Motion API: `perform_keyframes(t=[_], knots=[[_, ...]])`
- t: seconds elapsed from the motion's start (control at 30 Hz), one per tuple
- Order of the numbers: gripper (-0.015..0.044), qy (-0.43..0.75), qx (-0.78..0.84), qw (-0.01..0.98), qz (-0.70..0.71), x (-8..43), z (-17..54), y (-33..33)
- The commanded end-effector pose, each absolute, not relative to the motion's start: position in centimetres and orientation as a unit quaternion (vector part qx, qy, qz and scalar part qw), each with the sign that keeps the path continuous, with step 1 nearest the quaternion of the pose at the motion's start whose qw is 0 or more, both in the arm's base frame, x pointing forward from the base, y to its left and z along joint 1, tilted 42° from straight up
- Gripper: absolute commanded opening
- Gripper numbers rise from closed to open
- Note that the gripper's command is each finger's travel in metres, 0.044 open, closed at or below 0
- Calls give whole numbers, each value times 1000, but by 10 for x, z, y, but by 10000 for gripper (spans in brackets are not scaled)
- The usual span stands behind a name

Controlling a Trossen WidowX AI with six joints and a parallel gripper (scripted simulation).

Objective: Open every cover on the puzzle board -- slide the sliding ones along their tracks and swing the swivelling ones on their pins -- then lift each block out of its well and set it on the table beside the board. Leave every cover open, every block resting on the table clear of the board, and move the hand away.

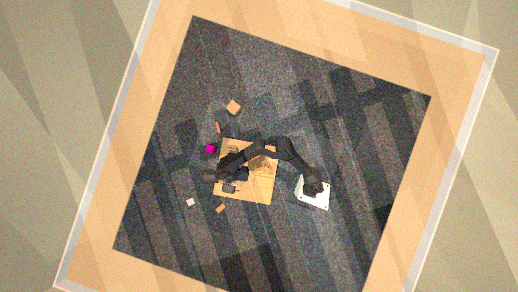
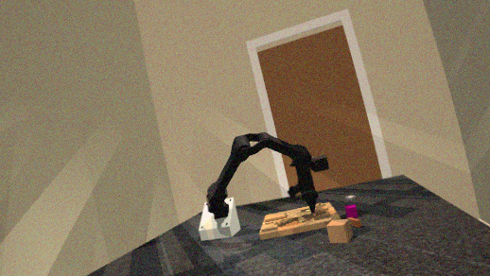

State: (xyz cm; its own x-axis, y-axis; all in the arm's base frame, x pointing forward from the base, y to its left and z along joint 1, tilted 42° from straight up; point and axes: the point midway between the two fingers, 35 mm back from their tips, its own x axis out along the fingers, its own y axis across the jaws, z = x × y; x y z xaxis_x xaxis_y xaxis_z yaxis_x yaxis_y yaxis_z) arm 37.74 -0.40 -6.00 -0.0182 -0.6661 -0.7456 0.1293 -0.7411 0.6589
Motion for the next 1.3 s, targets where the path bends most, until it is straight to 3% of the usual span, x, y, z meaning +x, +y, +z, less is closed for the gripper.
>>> perform_keyframes(t=[0.0,1.27], knots=[[0,-209,636,296,-682,380,-58,-4],[0,-213,636,294,-681,381,-26,24]])
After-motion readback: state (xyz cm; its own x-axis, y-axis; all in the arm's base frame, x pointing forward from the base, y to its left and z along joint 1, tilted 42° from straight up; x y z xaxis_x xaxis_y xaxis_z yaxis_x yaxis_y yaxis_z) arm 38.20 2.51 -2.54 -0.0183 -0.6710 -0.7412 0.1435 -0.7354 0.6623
